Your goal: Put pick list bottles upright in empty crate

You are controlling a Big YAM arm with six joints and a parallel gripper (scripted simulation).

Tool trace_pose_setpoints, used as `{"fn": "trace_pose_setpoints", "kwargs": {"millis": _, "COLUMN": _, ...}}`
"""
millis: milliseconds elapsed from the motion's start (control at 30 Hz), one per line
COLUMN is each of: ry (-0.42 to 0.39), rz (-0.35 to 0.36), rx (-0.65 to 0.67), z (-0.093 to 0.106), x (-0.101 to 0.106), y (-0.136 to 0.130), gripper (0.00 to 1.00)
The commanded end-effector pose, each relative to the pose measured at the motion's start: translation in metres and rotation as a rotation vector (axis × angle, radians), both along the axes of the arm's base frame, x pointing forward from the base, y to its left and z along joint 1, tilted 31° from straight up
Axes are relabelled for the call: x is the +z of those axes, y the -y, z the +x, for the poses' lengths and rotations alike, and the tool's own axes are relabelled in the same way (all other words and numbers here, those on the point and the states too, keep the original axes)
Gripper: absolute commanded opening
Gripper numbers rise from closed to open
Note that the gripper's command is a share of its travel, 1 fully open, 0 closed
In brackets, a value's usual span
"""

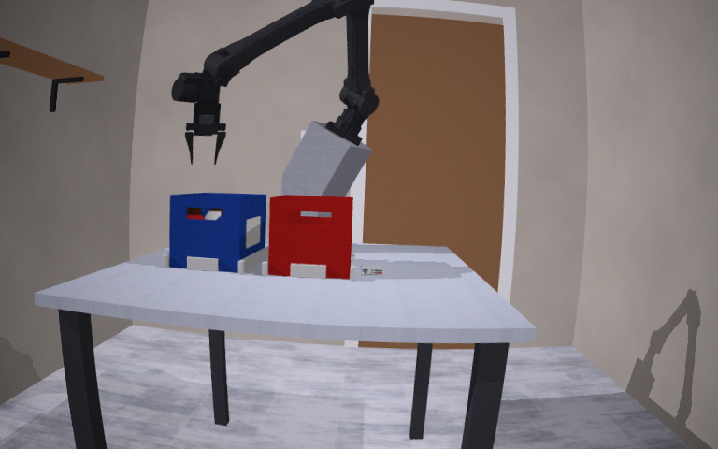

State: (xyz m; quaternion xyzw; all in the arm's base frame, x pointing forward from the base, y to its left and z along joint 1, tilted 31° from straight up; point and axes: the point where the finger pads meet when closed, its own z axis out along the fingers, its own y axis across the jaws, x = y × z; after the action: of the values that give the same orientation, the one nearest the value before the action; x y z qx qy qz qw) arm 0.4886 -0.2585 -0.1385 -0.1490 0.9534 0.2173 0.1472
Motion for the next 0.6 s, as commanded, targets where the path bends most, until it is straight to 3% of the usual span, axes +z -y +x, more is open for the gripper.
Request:
{"fn": "trace_pose_setpoints", "kwargs": {"millis": 0, "ry": 0.086, "rz": -0.046, "rx": 0.127, "z": 0.031, "x": -0.010, "y": 0.003, "gripper": 0.61}}
{"fn": "trace_pose_setpoints", "kwargs": {"millis": 167, "ry": 0.133, "rz": -0.069, "rx": 0.213, "z": 0.040, "x": -0.032, "y": 0.001, "gripper": 0.61}}
{"fn": "trace_pose_setpoints", "kwargs": {"millis": 567, "ry": 0.217, "rz": -0.103, "rx": 0.400, "z": 0.035, "x": -0.032, "y": -0.002, "gripper": 0.61}}
